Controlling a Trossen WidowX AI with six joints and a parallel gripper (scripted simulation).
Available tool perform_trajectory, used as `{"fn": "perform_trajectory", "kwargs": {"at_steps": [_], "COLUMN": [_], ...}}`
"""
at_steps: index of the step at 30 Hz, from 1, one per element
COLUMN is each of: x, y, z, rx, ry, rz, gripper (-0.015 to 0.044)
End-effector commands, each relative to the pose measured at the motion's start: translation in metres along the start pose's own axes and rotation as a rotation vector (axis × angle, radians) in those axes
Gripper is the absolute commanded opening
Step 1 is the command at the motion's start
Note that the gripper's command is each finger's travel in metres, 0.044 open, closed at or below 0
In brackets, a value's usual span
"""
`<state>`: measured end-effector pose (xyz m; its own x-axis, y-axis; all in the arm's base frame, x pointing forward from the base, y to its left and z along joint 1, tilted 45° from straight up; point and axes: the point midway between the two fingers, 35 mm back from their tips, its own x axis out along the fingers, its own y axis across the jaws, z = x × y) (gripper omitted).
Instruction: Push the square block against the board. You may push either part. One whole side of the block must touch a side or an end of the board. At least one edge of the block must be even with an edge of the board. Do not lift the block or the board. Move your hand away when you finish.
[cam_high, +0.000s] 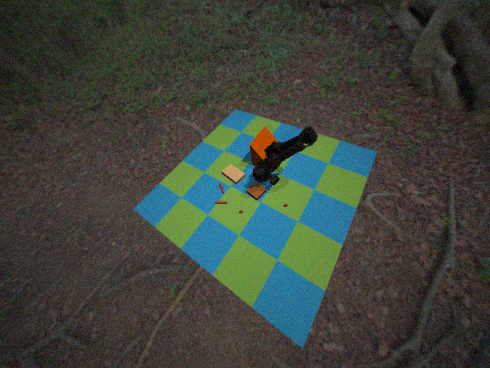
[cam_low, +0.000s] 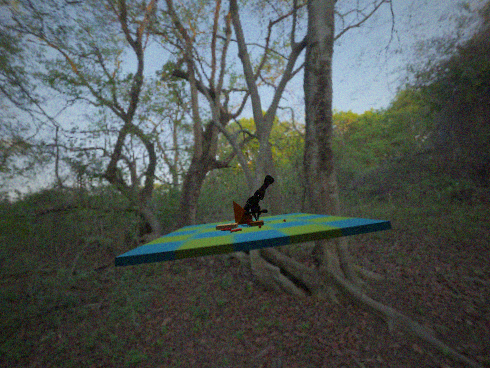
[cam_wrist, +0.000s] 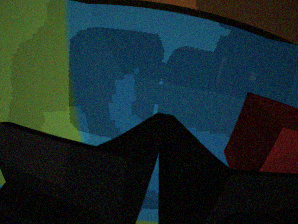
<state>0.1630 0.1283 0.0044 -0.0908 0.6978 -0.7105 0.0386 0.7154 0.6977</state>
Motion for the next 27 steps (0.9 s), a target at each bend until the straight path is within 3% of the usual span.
{"fn": "perform_trajectory", "kwargs": {"at_steps": [1, 8, 14, 27], "x": [-0.008, -0.054, -0.055, -0.057], "y": [0.000, 0.000, 0.001, 0.018], "z": [0.003, 0.002, 0.003, 0.032], "rx": [0.007, 0.001, -0.023, -0.459], "ry": [-0.003, -0.001, 0.000, 0.010], "rz": [-0.001, -0.001, -0.002, -0.015], "gripper": [0.0000, 0.0000, 0.0000, 0.0000]}}
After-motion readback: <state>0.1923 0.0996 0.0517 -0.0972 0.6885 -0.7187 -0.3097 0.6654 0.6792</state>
